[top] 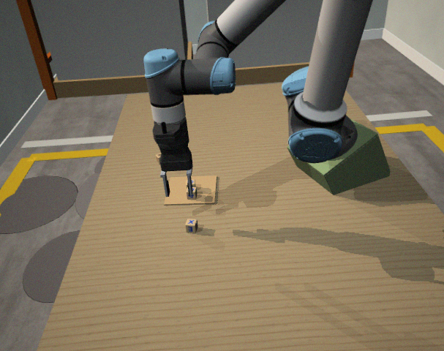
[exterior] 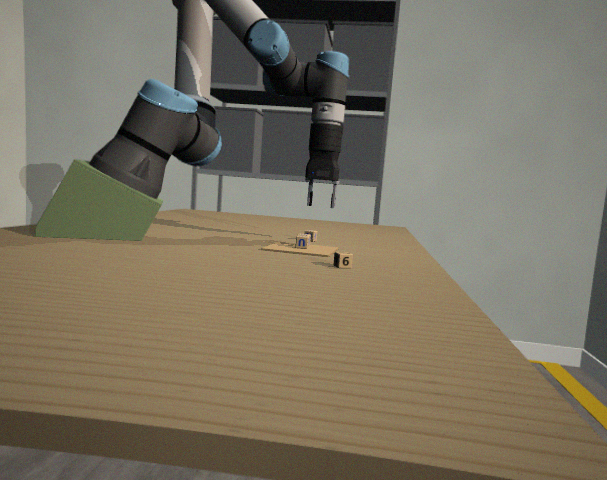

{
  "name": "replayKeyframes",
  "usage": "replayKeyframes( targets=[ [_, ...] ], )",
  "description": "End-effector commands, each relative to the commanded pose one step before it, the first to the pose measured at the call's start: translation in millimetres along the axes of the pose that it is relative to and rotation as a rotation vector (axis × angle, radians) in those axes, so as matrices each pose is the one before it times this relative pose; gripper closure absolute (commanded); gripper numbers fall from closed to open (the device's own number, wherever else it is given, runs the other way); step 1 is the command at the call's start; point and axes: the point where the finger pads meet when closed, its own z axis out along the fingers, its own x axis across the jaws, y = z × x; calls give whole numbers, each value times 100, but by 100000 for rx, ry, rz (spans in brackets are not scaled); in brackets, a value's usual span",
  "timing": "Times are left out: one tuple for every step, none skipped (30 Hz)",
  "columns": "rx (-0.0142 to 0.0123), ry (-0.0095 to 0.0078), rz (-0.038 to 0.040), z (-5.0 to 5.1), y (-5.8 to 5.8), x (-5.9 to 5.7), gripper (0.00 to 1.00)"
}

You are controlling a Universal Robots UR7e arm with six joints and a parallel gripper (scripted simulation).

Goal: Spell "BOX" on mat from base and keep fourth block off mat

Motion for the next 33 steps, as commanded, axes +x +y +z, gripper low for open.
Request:
replayKeyframes(
  targets=[
    [57,201,-13982,-12,-494,-293,0],
    [10,19,-2629,4,-94,-49,0],
    [10,19,-2630,4,-94,-47,0],
    [10,20,-2607,4,-93,-44,0],
    [10,21,-2658,4,-95,-43,0],
    [9,22,-2627,4,-93,-40,0],
    [9,22,-2614,3,-92,-37,0],
    [0,0,0,0,0,0,0],
    [0,0,0,0,0,0,0],
    [14,38,-4313,6,-150,-58,0],
    [12,39,-4242,6,-146,-51,0],
    [7,26,-2688,3,-92,-28,0],
    [6,21,-2173,3,-74,-21,0],
    [6,26,-2620,3,-88,-24,0],
    [6,28,-2696,3,-90,-22,0],
    [5,28,-2672,3,-88,-19,0],
    [5,29,-2642,3,-86,-17,0],
    [4,29,-2604,3,-84,-15,0],
    [3,30,-2643,3,-84,-13,0],
    [3,30,-2638,3,-83,-10,0],
    [2,31,-2617,3,-81,-8,0],
    [1,31,-2629,3,-80,-6,0],
    [0,32,-2663,3,-80,-4,0],
    [0,32,-2633,3,-78,-2,0],
    [0,0,0,0,0,0,0],
    [0,0,0,0,0,0,0],
    [-2,44,-3486,4,-101,0,0],
    [-3,44,-3424,4,-96,3,0],
    [-4,43,-3332,4,-91,6,0],
    [-5,37,-2834,3,-76,8,0],
    [-5,32,-2374,3,-62,8,0],
    [-6,35,-2610,3,-67,11,0],
    [-7,37,-2701,3,-67,13,0]
  ],
)
